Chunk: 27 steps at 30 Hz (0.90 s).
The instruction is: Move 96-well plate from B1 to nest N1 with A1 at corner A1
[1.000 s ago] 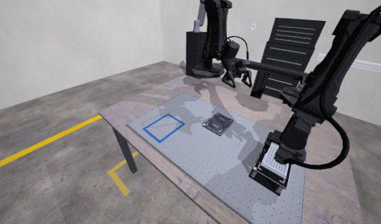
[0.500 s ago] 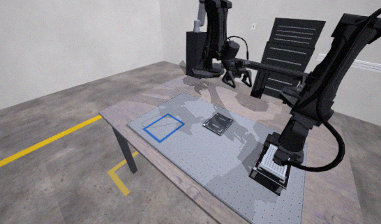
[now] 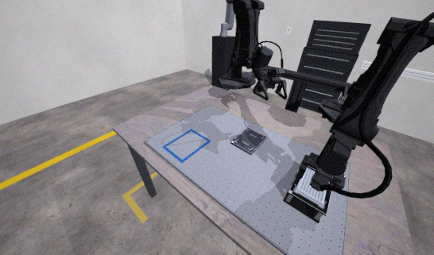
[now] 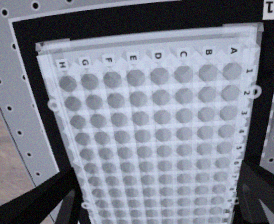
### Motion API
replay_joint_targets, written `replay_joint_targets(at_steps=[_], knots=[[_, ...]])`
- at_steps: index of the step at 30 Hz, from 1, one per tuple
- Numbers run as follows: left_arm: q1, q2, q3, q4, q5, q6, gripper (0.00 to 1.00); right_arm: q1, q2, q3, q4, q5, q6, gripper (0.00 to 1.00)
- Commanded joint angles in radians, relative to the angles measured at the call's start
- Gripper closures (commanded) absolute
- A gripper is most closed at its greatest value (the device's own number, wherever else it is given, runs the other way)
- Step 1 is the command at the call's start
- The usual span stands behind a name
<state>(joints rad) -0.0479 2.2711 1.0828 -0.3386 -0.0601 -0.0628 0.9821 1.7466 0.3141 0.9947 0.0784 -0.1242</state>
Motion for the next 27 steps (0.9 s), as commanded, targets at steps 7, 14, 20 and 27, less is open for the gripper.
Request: replay_joint_targets(at_steps=[7, 14, 20, 27], knots=[[0.010, 0.060, 0.031, -0.002, 0.004, 0.005, 0.21, 0.005, -0.022, -0.001, 0.027, 0.002, -0.001, 0.00], [0.000, 0.026, 0.082, -0.093, 0.002, -0.007, 0.21, 0.005, -0.022, -0.001, 0.027, 0.002, -0.001, 0.00], [0.000, 0.026, 0.083, -0.090, 0.003, -0.007, 0.21, 0.005, -0.022, -0.001, 0.027, 0.002, -0.001, 0.00], [-0.002, 0.004, 0.082, -0.112, 0.003, -0.011, 0.21, 0.005, -0.022, -0.001, 0.027, 0.002, -0.001, 0.00]])
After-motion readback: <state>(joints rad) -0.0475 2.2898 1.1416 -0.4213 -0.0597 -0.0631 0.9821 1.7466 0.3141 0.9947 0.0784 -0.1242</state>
